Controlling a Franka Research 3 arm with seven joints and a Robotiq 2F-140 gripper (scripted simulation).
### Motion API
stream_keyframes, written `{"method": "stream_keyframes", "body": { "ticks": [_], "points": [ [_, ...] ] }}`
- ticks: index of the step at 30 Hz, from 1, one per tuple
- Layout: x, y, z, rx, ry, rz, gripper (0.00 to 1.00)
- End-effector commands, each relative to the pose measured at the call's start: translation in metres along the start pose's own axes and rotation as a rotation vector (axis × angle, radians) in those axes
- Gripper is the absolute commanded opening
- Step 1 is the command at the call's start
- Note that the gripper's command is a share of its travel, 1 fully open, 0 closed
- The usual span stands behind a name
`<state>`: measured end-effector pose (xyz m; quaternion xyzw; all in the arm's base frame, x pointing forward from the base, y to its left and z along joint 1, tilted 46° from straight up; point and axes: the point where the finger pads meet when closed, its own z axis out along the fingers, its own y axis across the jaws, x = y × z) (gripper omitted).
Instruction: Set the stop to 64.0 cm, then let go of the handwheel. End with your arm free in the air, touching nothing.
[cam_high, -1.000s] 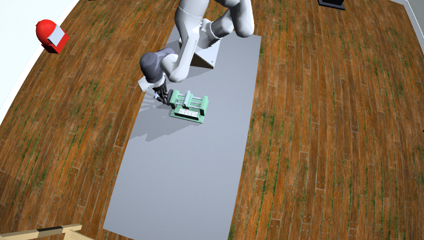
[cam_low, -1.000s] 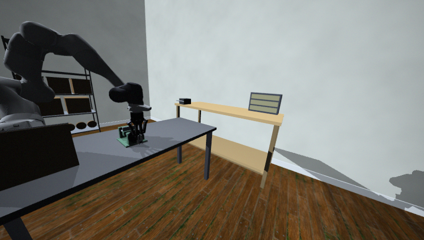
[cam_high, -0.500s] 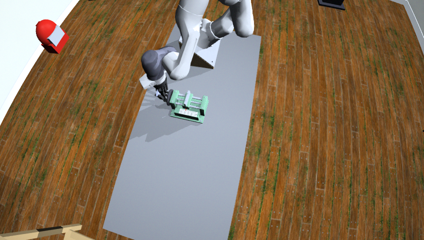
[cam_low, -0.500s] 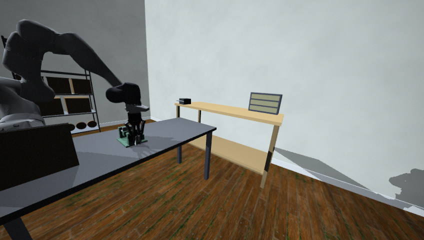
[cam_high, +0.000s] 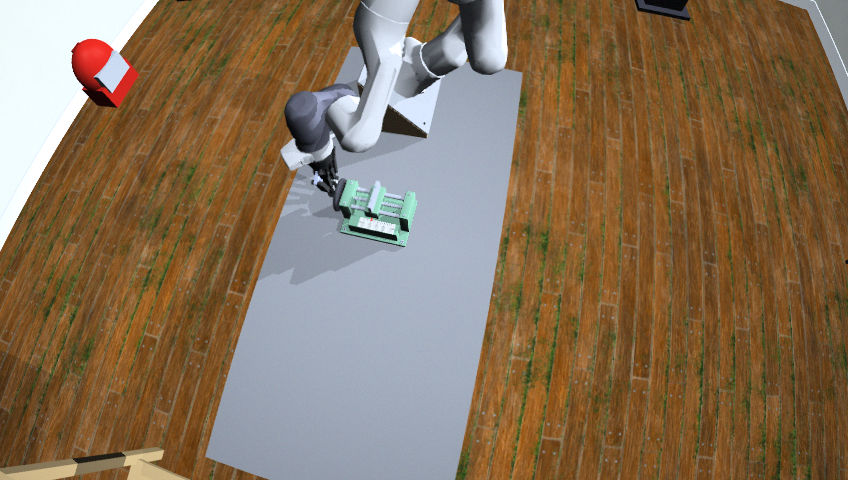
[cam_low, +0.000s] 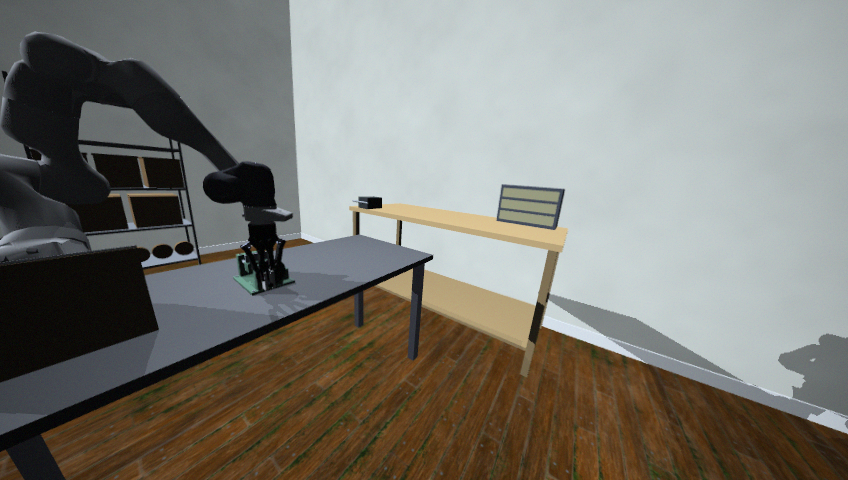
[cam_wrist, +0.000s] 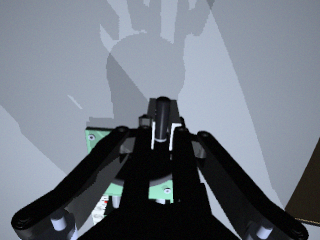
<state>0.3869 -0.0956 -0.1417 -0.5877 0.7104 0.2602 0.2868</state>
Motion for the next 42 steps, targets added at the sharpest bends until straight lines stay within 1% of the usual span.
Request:
{"method": "stream_keyframes", "body": {
  "ticks": [1, 9, 15, 17, 22, 27, 32, 34, 42],
  "points": [
    [0.001, 0.004, -0.004, -0.002, 0.001, -0.007, 0.04],
    [0.001, 0.011, -0.017, -0.002, 0.001, -0.007, 0.04],
    [0.001, 0.011, -0.034, -0.002, 0.001, -0.007, 0.04],
    [0.001, 0.011, -0.034, -0.002, 0.001, -0.007, 0.04],
    [0.001, 0.005, -0.048, -0.002, 0.001, -0.007, 0.04],
    [0.001, -0.004, -0.056, -0.002, 0.001, -0.007, 0.04],
    [0.001, -0.013, -0.060, -0.002, 0.001, -0.007, 0.04],
    [0.001, -0.013, -0.060, -0.002, 0.001, -0.007, 0.04],
    [0.001, -0.029, -0.061, -0.002, 0.001, -0.007, 0.04]
  ]
}}
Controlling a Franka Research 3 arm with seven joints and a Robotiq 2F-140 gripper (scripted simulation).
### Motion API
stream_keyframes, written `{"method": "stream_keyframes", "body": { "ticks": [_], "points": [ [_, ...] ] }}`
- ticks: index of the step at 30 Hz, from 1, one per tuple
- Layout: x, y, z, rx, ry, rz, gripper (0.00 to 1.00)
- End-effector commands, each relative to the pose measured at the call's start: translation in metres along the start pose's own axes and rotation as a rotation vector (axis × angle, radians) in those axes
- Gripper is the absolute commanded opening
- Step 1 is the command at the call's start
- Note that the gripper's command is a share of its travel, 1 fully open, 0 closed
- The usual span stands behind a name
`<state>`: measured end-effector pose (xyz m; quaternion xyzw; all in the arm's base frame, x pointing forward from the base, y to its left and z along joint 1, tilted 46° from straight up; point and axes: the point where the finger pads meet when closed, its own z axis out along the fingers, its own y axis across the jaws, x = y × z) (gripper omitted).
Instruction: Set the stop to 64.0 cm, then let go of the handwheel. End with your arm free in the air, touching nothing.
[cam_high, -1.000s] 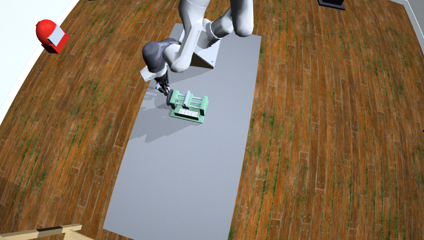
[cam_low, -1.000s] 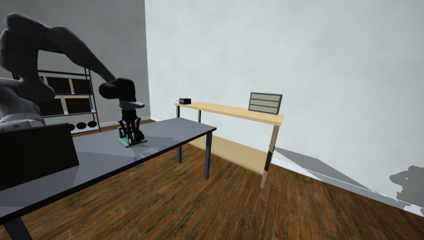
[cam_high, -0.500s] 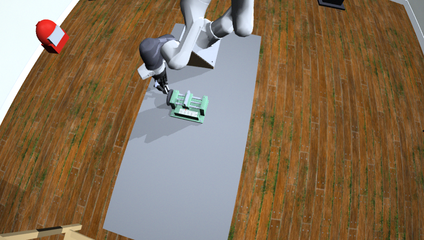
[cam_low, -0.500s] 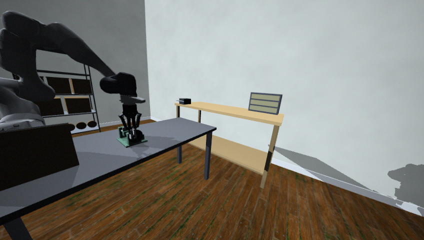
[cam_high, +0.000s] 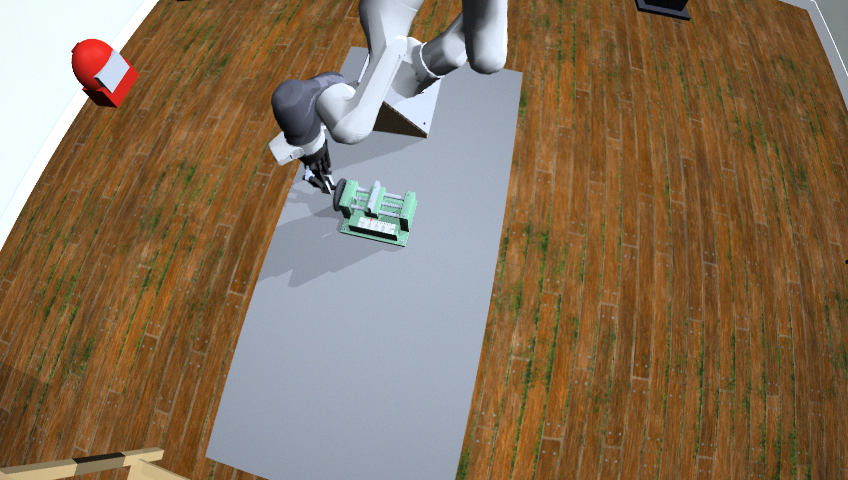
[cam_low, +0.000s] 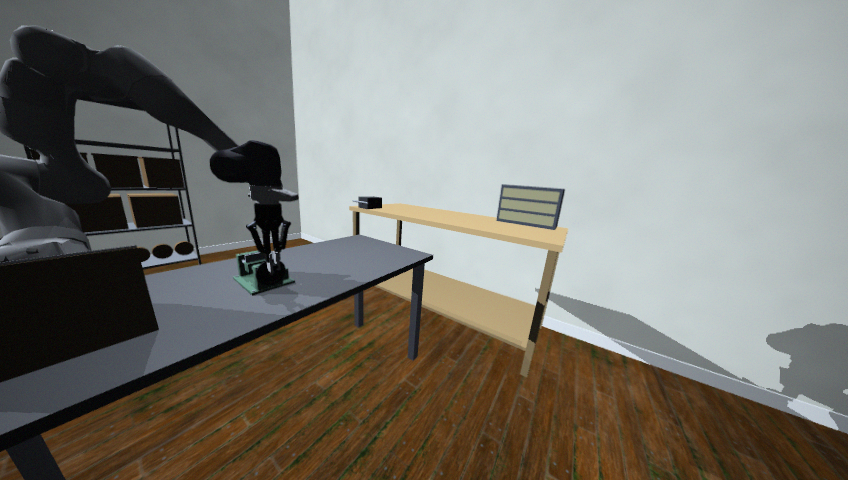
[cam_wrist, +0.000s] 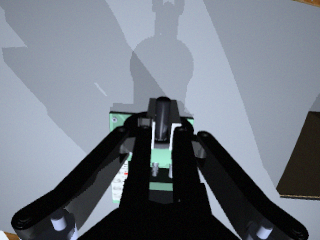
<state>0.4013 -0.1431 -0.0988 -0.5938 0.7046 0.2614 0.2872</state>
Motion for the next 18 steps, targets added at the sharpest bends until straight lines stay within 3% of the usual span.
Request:
{"method": "stream_keyframes", "body": {
  "ticks": [1, 18],
  "points": [
    [0.001, -0.010, 0.002, 0.005, 0.003, 0.008, 0.04],
    [0.001, -0.036, 0.025, 0.005, 0.003, 0.008, 0.04]
  ]
}}
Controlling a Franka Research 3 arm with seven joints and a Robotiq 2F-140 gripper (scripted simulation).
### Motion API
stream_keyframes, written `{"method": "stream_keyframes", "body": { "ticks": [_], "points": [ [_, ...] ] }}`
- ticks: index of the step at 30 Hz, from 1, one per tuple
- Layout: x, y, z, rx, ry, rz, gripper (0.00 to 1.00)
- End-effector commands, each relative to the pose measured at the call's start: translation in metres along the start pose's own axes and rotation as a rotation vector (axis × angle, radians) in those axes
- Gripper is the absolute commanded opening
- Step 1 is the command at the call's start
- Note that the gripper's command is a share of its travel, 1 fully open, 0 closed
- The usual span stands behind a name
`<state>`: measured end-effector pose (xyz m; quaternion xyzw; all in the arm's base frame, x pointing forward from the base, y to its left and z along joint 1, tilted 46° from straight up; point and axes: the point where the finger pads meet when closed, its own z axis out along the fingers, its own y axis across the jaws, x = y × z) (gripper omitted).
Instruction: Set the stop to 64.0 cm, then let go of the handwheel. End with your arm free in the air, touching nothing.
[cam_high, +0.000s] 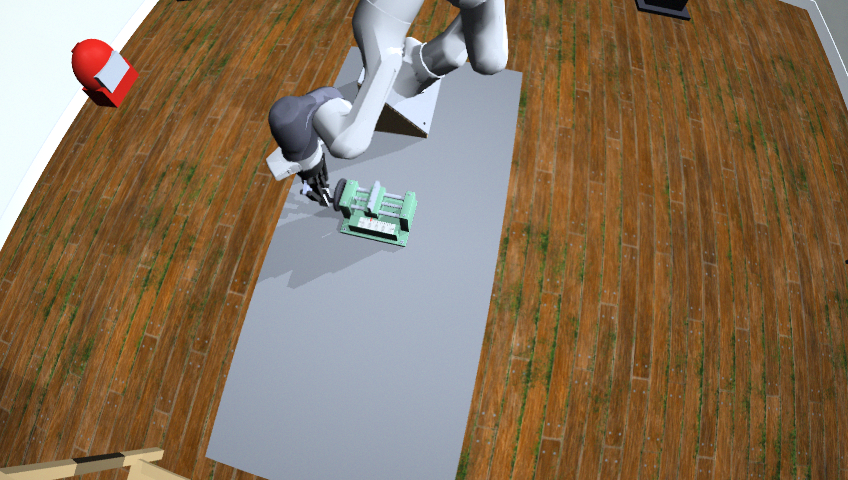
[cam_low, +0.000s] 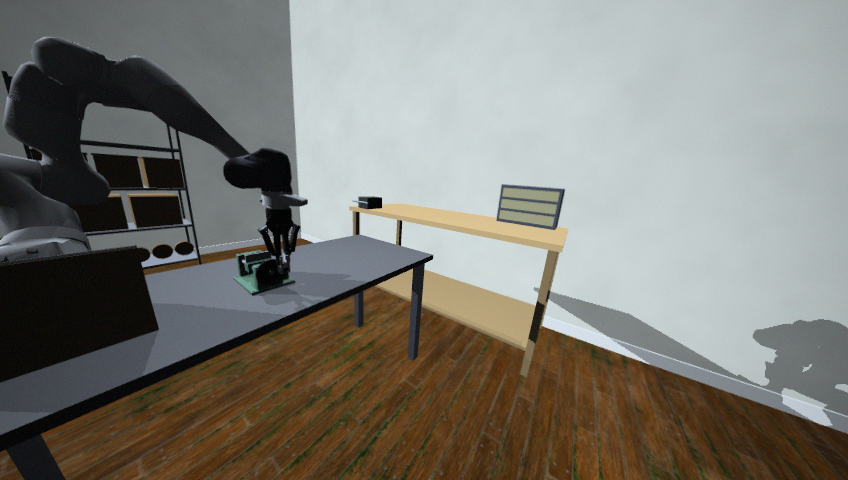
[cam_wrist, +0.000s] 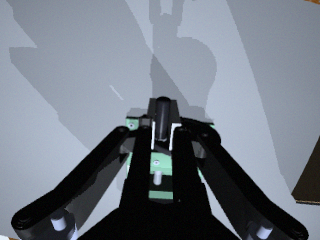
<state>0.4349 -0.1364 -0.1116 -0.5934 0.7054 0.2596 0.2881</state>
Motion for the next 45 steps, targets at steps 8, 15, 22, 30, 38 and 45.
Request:
{"method": "stream_keyframes", "body": {
  "ticks": [8, 15, 22, 30, 38, 45],
  "points": [
    [0.001, -0.003, 0.031, 0.001, 0.002, 0.008, 0.04],
    [0.001, 0.011, 0.048, 0.001, 0.002, 0.008, 0.04],
    [0.001, 0.025, 0.054, 0.001, 0.002, 0.008, 0.04],
    [0.001, 0.037, 0.054, 0.001, 0.002, 0.008, 0.04],
    [0.001, 0.053, 0.046, 0.001, 0.002, 0.008, 0.04],
    [0.001, 0.060, 0.038, 0.001, 0.002, 0.008, 0.04]
  ]
}}
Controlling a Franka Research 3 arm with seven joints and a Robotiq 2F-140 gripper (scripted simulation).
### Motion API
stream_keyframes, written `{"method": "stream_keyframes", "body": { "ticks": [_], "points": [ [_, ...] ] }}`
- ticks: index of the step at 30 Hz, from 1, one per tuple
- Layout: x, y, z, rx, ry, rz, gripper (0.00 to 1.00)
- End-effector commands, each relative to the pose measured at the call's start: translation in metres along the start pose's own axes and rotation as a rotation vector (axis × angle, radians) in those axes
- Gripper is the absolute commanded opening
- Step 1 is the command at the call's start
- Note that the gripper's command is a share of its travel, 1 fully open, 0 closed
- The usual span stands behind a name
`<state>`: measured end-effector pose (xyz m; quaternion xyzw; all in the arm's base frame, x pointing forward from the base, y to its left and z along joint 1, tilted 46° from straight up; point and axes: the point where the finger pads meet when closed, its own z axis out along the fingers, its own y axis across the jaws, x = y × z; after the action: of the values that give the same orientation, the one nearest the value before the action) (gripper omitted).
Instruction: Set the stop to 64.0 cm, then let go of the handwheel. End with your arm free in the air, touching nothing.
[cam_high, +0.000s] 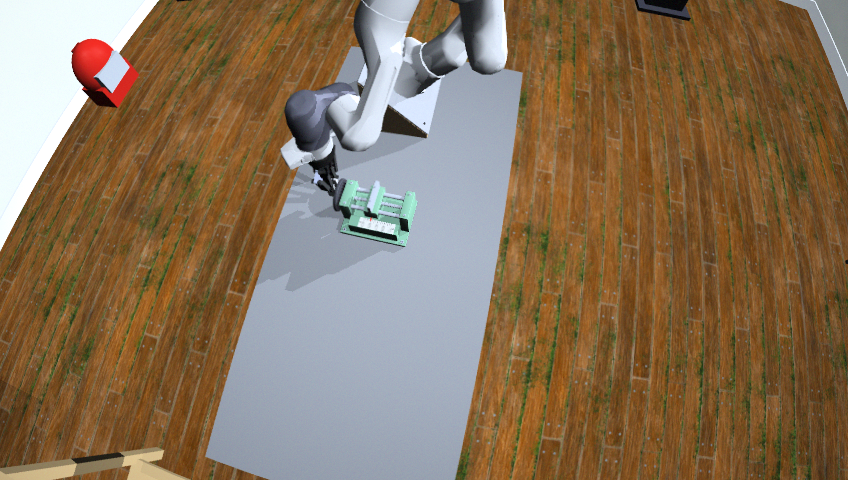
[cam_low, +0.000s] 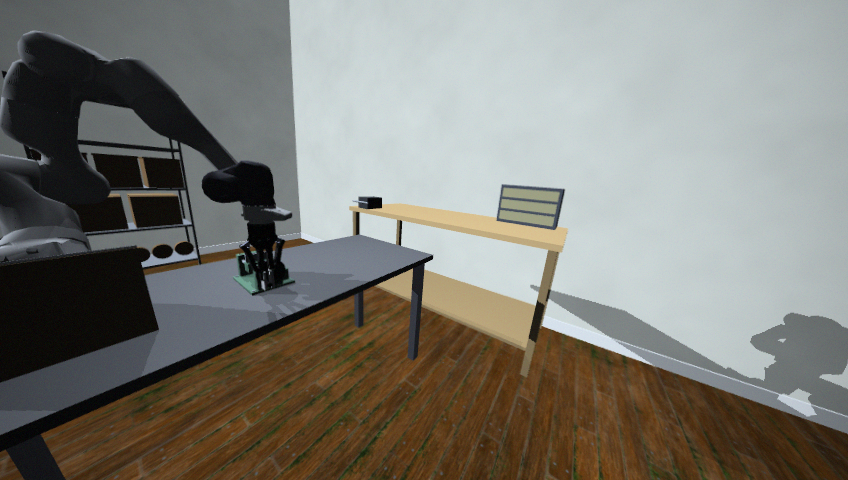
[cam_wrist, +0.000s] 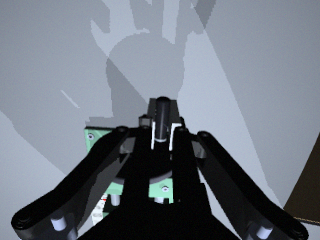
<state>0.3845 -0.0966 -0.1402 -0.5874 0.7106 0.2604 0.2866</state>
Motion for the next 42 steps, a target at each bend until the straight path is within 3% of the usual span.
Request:
{"method": "stream_keyframes", "body": {
  "ticks": [1, 9, 20, 42],
  "points": [
    [0.001, 0.006, -0.007, -0.002, 0.001, -0.008, 0.04],
    [0.001, 0.010, -0.027, -0.002, 0.001, -0.008, 0.04],
    [0.001, -0.001, -0.050, -0.002, 0.001, -0.008, 0.04],
    [0.001, -0.030, -0.059, -0.002, 0.001, -0.008, 0.04]
  ]
}}
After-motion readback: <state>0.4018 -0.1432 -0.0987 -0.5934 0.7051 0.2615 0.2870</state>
